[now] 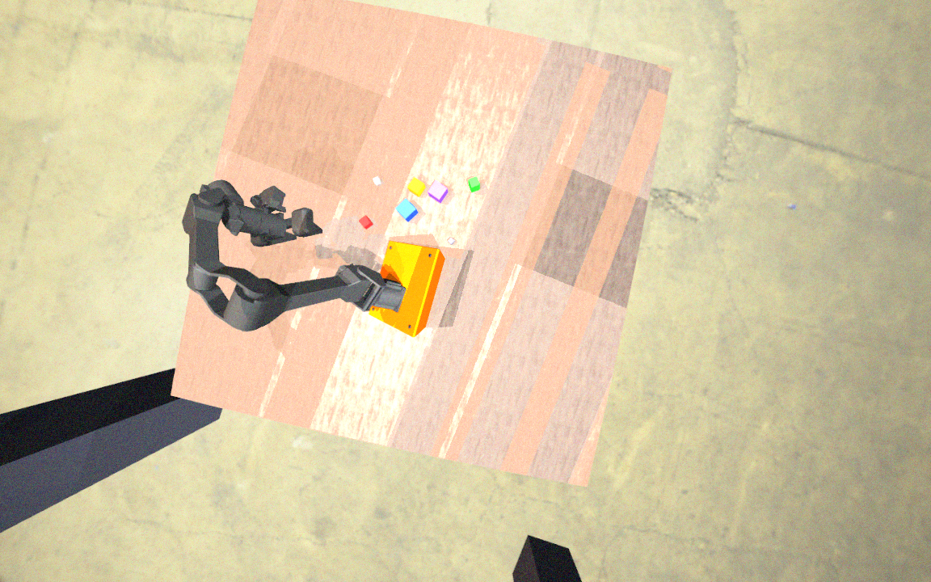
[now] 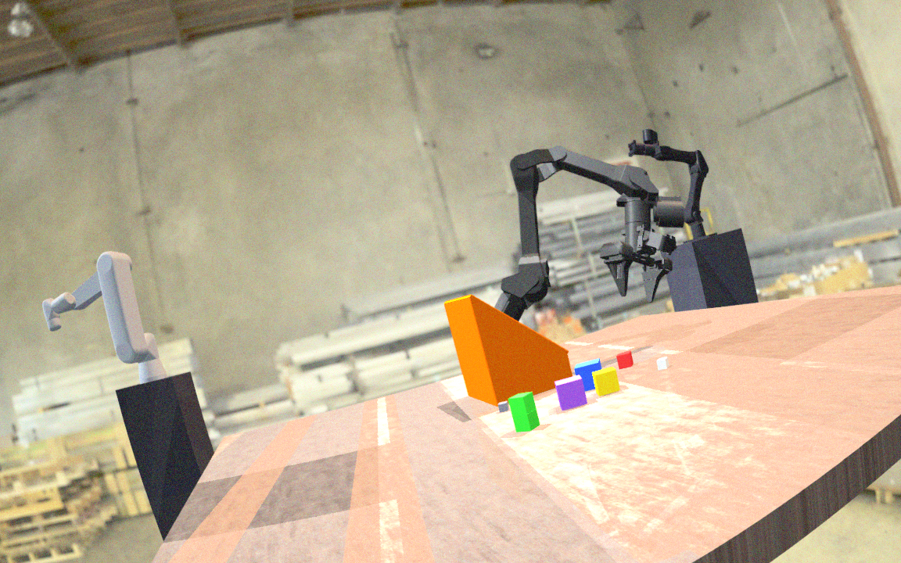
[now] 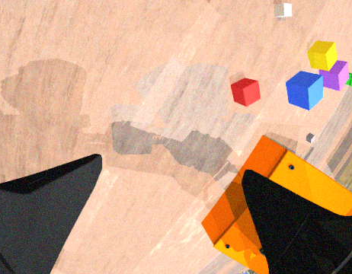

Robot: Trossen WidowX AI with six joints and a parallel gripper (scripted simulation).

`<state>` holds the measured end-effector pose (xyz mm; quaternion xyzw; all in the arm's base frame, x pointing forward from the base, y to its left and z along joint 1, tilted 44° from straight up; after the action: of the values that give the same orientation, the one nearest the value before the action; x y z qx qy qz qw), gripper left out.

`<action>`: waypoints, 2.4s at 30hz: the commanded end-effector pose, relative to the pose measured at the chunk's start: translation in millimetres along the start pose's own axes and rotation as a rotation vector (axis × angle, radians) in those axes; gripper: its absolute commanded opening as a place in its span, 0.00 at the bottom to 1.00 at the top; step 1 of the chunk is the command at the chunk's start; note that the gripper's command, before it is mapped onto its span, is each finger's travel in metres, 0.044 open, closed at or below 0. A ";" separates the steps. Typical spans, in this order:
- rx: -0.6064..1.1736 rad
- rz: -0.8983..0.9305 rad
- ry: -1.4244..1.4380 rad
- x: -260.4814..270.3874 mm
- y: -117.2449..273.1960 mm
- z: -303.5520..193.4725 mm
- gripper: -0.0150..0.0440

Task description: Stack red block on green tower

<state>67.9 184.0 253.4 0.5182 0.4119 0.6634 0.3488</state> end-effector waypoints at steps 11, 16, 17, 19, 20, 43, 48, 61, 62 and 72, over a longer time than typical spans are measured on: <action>0.103 0.040 -0.384 -41.2 -39.5 36.5 1.00; 0.132 0.077 -0.523 -59.2 -49.8 47.1 1.00; 0.138 0.085 -0.551 -62.9 -51.7 49.0 1.00; 0.148 0.104 -0.609 -70.5 -55.2 52.5 1.00; 0.153 0.115 -0.639 -74.3 -56.8 54.2 1.00; 0.200 0.301 -1.032 -126.4 -78.0 68.7 1.00; 0.200 0.302 -1.032 -117.8 -101.9 68.3 1.00; 0.201 0.303 -1.032 -112.3 -117.2 67.8 1.00; 0.201 0.303 -1.032 -111.8 -118.7 67.9 1.00; 0.201 0.304 -1.032 -106.5 -133.7 67.5 1.00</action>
<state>163.3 154.3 103.2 0.8605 0.1667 0.3275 0.3529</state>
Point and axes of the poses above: the point midway between the two fingers, 35 mm back from their tips, its own y axis back along the fingers, its own x axis across the jaws, z = x × y, the point moved 5 cm from there along y, back along the fingers, and after that the axes turned 14 degrees about -y, right-handed, at the moved point
